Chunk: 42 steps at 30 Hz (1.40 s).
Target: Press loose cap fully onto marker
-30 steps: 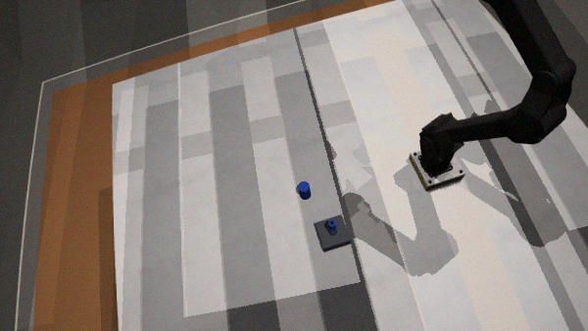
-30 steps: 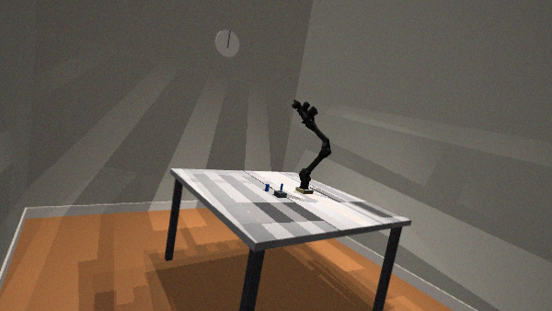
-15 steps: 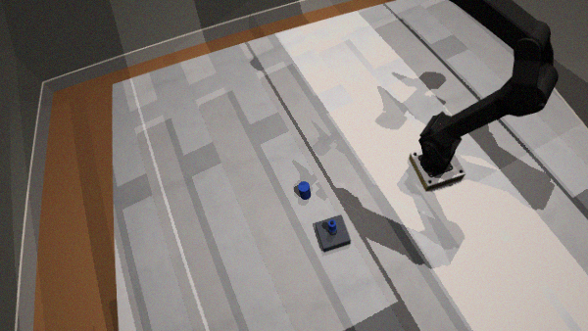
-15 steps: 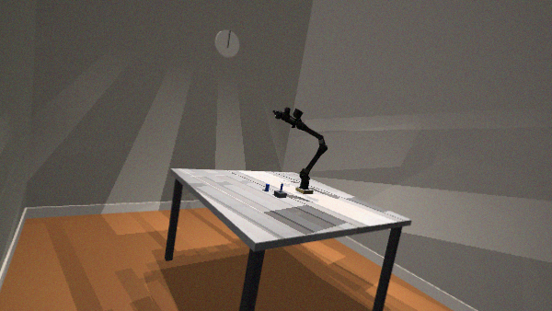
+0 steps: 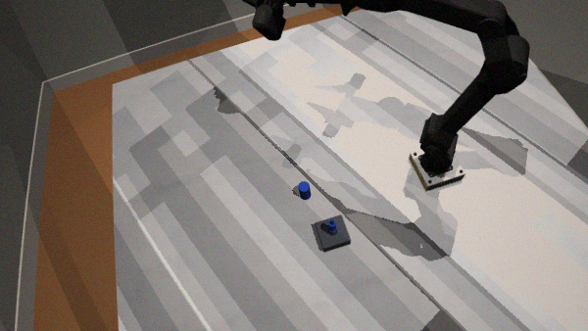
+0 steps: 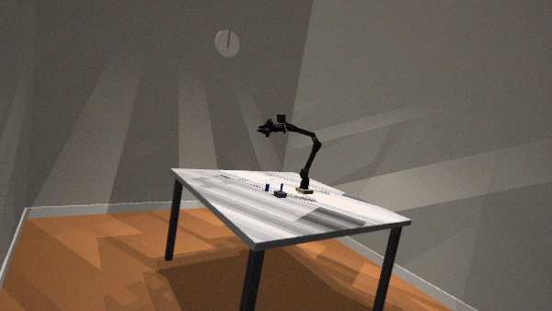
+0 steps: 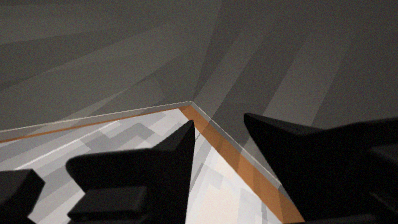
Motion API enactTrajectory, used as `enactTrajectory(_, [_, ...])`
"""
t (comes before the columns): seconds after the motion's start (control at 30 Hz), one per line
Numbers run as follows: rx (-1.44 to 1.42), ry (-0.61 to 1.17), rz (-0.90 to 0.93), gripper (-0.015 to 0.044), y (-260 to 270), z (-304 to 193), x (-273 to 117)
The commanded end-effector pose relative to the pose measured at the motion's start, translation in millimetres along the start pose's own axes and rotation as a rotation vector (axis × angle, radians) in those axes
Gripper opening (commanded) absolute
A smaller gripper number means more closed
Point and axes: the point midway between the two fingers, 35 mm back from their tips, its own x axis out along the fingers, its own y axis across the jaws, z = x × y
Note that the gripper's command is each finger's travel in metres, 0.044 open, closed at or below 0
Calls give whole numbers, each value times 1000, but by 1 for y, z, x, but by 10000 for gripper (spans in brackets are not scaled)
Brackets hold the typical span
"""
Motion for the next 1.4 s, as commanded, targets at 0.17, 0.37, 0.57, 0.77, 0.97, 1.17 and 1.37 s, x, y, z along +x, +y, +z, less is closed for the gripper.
enactTrajectory(0.17, [-448,261,453,241,136,-73,22])
enactTrajectory(0.37, [-787,374,803,241,217,-125,-3])
enactTrajectory(0.57, [-1139,436,1189,241,277,-174,-51])
enactTrajectory(0.77, [-1333,452,1420,241,294,-202,-84])
enactTrajectory(0.97, [-1333,451,1420,241,297,-200,-81])
enactTrajectory(1.17, [-1333,451,1420,241,312,-228,-73])
enactTrajectory(1.37, [-1333,451,1420,241,313,-231,-73])
